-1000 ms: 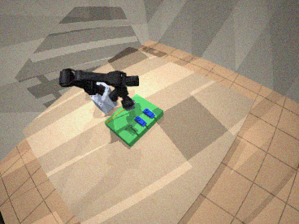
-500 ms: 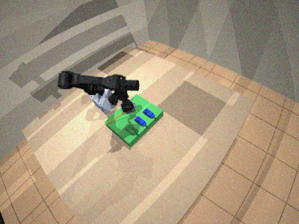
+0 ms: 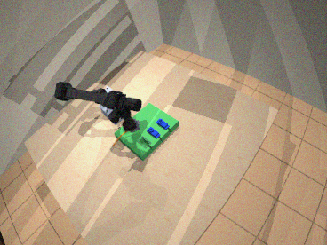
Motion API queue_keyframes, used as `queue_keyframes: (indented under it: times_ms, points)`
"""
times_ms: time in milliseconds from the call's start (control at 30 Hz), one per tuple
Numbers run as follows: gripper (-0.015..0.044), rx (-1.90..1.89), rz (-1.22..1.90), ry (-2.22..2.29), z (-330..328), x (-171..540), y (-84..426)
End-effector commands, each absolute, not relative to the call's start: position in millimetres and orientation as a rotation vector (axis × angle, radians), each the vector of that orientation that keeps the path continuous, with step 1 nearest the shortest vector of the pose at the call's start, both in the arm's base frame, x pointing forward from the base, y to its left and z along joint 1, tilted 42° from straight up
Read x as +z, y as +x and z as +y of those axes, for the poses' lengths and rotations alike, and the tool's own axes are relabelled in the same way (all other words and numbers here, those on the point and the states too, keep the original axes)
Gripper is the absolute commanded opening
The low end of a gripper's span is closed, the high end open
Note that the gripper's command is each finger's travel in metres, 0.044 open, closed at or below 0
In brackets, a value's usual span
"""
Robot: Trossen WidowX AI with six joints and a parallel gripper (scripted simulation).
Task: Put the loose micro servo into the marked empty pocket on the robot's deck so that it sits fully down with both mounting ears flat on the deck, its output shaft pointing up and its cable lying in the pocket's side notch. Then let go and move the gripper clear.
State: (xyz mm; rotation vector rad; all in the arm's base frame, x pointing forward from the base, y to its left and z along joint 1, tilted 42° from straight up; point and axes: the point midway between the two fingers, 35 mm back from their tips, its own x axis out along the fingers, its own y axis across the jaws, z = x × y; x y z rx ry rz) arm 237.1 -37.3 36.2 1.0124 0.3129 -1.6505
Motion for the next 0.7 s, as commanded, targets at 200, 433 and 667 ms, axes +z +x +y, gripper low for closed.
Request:
queue_keyframes:
  times_ms: [200, 433, 667]
  points:
    - [0.0, -1.588, 0.466, 0.861, -40.1, 38.2, 234.7]
    - [0.0, -1.495, 0.645, 0.676, -40.0, 38.1, 234.7]
    - [0.0, -1.388, 0.812, 0.489, -40.0, 38.1, 234.6]
